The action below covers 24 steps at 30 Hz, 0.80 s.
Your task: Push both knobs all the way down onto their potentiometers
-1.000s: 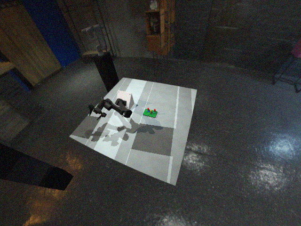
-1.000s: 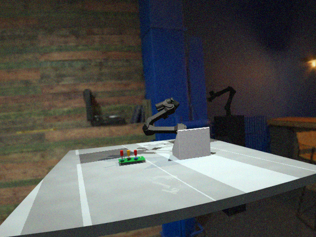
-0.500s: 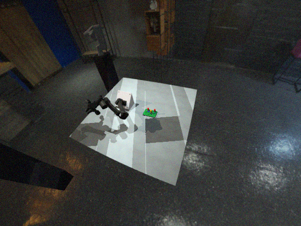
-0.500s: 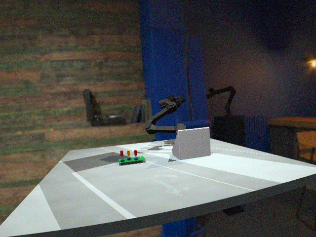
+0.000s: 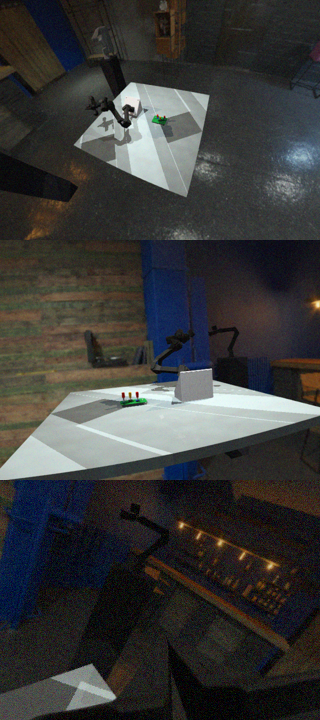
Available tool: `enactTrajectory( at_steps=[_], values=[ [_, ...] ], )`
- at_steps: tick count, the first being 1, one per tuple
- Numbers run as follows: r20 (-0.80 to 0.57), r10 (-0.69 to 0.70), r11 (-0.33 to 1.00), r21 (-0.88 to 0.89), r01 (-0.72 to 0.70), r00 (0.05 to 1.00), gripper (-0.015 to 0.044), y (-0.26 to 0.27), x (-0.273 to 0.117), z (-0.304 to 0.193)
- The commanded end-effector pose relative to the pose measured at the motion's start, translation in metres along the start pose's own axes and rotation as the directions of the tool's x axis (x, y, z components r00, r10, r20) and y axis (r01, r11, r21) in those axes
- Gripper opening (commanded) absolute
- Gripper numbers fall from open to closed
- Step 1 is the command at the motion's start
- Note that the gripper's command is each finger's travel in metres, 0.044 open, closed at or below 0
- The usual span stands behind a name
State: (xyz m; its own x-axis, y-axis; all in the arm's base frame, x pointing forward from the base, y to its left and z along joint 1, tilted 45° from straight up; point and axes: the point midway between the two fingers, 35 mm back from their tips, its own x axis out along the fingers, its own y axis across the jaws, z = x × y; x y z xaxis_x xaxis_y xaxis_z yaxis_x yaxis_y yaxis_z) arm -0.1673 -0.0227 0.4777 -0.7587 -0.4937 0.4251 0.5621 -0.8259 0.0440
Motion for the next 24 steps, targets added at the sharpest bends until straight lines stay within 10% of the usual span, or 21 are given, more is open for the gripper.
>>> enactTrajectory(
  at_steps=[1,24],
  values=[
    [0.034,-0.11,0.993,0.04,0.108,0.993,0.0,-0.031,-0.002,0.008],
    [0.149,-0.709,0.693,0.331,0.64,0.69,0.0,-0.195,-0.087,0.037]
  ],
)
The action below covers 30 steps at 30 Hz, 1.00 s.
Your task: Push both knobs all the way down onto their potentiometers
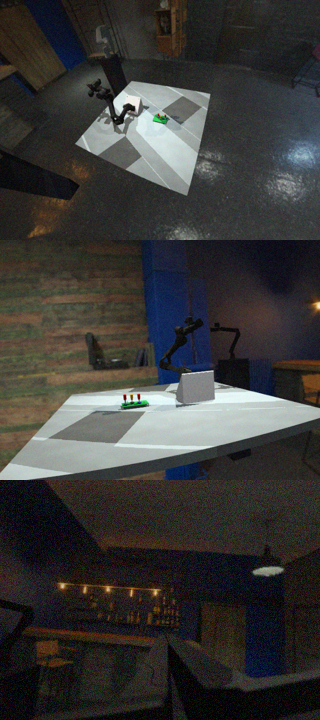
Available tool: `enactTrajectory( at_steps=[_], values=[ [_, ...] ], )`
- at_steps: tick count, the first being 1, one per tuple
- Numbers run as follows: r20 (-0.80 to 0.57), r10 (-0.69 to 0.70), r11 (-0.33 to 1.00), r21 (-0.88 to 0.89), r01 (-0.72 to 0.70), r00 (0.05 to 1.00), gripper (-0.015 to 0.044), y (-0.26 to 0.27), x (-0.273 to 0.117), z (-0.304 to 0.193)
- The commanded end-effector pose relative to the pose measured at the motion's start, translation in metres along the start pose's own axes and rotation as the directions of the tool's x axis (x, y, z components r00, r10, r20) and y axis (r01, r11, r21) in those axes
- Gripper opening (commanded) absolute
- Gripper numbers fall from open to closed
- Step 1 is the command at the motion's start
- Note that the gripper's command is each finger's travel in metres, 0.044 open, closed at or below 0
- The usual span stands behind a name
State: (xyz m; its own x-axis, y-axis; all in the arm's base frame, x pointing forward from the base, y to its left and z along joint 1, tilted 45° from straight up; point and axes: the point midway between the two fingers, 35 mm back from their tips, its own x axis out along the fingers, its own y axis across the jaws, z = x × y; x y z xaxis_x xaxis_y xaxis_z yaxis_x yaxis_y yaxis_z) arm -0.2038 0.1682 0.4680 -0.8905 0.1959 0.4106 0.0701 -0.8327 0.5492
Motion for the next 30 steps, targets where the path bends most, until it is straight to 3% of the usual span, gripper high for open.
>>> enactTrajectory(
  at_steps=[1,14,30],
  values=[
    [0.057,-0.107,0.994,0.041,0.105,0.993,0.0,-0.027,-0.003,0.016],
    [0.157,-0.405,0.912,0.146,0.385,0.901,0.0,-0.112,-0.032,0.051],
    [0.249,-0.677,0.736,0.25,0.629,0.692,0.0,-0.192,-0.098,0.083]
  ],
)
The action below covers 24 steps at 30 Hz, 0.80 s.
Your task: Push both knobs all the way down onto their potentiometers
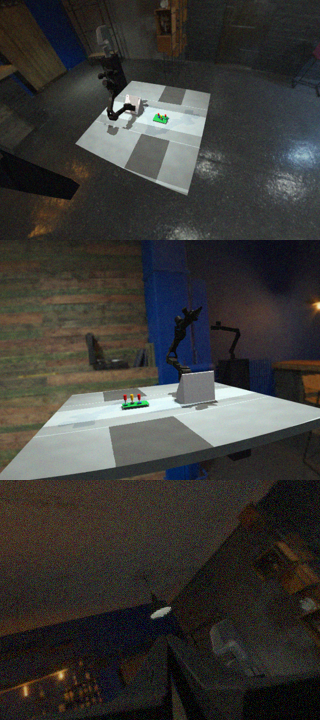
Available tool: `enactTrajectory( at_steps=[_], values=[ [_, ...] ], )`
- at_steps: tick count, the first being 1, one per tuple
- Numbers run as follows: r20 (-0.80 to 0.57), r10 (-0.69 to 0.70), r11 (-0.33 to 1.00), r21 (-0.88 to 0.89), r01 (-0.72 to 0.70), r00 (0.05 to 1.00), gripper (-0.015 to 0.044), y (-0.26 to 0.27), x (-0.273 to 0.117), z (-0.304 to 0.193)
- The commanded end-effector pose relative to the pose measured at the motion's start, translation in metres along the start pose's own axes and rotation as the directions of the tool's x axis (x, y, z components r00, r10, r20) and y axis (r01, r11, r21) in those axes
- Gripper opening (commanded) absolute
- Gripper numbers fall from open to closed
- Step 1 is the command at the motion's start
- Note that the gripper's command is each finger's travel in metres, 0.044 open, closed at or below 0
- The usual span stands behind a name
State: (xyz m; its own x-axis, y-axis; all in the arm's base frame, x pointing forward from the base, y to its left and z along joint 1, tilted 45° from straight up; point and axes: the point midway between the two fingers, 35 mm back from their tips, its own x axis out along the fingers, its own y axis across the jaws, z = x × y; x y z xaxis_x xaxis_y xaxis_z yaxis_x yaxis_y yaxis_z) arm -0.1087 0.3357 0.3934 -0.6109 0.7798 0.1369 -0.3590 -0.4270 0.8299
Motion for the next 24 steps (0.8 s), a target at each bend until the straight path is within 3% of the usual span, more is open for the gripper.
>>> enactTrajectory(
  at_steps=[1,11,24],
  values=[
    [0.054,-0.106,0.994,0.02,0.105,0.993,0.0,-0.03,0.001,0.018],
    [0.167,-0.372,0.927,0.125,0.354,0.913,0.0,-0.106,-0.015,0.058],
    [0.228,-0.653,0.754,0.293,0.589,0.723,0.0,-0.192,-0.062,0.095]
  ],
)
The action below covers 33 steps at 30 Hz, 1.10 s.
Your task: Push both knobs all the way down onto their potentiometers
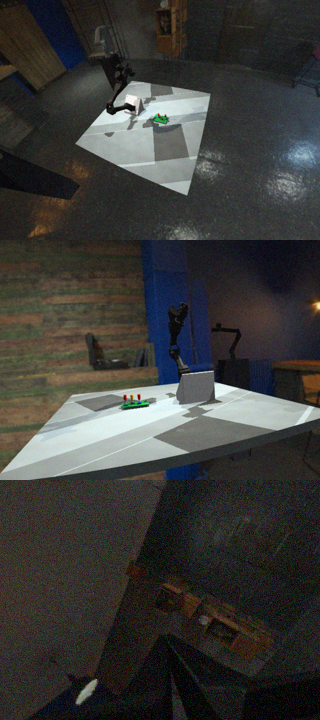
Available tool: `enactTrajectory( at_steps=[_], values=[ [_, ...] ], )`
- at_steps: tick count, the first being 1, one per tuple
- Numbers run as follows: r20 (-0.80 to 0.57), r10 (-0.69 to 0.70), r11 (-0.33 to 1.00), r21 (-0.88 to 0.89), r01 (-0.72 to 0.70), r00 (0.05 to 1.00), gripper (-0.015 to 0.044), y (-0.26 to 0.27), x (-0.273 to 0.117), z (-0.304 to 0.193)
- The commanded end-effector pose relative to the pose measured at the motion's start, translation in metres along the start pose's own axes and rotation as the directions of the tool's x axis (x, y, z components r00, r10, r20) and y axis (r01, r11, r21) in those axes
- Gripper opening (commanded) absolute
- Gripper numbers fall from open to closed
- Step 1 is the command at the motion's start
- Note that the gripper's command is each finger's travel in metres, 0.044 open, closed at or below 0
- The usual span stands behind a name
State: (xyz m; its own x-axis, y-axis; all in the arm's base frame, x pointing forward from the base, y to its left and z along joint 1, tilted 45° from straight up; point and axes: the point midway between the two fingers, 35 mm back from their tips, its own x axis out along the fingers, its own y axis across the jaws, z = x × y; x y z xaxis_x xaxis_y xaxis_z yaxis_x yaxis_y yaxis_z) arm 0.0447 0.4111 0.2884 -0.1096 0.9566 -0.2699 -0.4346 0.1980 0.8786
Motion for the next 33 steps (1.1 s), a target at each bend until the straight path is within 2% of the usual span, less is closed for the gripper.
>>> enactTrajectory(
  at_steps=[1,14,27,33],
  values=[
    [0.043,-0.098,0.995,0.03,0.097,0.994,0.0,-0.026,0.003,0.019],
    [0.122,-0.42,0.904,0.139,0.404,0.899,0.0,-0.119,-0.004,0.068],
    [0.122,-0.746,0.654,0.326,0.683,0.655,0.0,-0.221,-0.044,0.105],
    [0.087,-0.823,0.55,0.369,0.749,0.562,0.0,-0.256,-0.068,0.112]
  ],
)
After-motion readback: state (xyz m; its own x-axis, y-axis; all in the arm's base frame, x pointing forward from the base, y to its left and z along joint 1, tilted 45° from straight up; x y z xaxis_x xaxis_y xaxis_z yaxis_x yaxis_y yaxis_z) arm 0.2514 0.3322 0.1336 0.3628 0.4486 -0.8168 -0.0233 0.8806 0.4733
